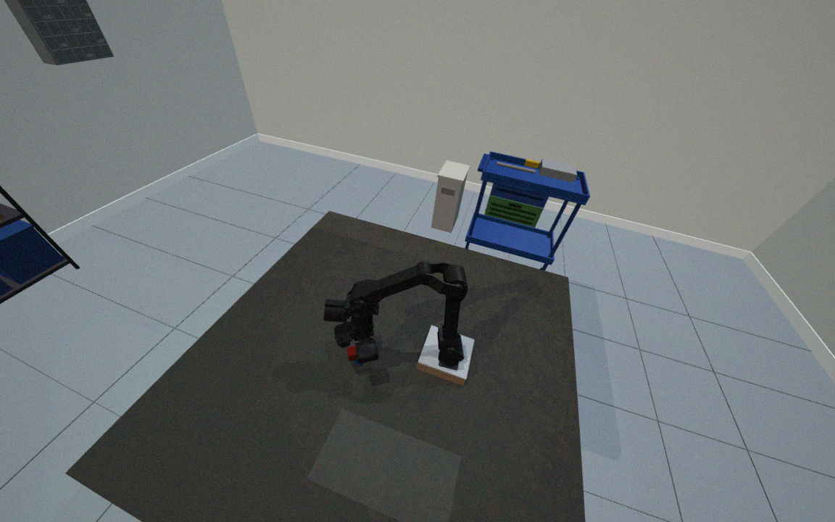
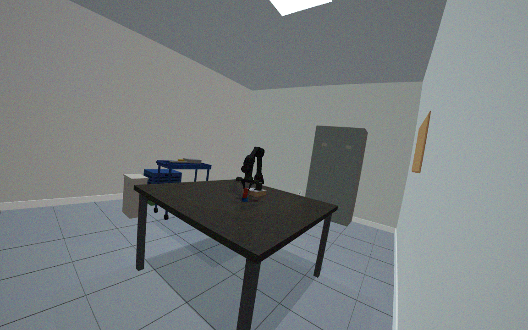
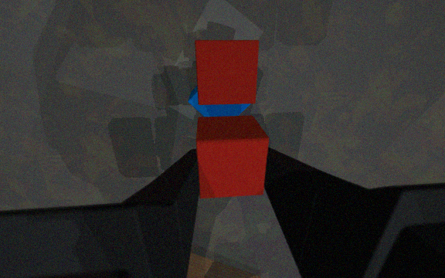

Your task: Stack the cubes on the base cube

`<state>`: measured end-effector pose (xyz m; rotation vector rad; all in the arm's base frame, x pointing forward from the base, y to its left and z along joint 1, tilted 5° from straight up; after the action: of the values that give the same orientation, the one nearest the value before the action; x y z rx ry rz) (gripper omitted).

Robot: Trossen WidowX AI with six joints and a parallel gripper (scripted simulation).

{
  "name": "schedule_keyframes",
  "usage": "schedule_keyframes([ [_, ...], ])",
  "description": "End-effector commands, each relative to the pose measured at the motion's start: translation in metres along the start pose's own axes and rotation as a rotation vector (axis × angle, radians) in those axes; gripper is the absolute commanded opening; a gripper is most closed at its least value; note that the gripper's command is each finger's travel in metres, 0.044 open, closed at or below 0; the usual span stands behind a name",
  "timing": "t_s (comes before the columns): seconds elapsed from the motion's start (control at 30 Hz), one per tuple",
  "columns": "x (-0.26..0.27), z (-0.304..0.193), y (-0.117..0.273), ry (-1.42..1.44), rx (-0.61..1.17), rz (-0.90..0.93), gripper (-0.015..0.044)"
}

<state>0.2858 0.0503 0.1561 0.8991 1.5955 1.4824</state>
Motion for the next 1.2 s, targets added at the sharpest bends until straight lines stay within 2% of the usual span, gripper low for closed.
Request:
schedule_keyframes([
  [0.0,0.0,0.0,-0.007,0.003,0.004,0.003,0.0105],
  [0.3,0.0,0.001,-0.028,0.001,0.004,0.003,0.0105],
  [1.07,0.0,0.001,-0.029,-0.002,0.004,0.003,0.0105],
  [1.17,0.0,0.001,-0.029,-0.002,0.004,0.003,0.0184],
])
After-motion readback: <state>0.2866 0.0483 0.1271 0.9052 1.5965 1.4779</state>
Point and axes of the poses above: the point midway between the two fingers, 35 mm back from their tips, its own y axis back along the fingers, its own x axis across the jaws, z = x × y, the point moved 9 cm from there along y, back along the fingers, and after that the axes turned 1 degree about y, right-handed, at the moved point
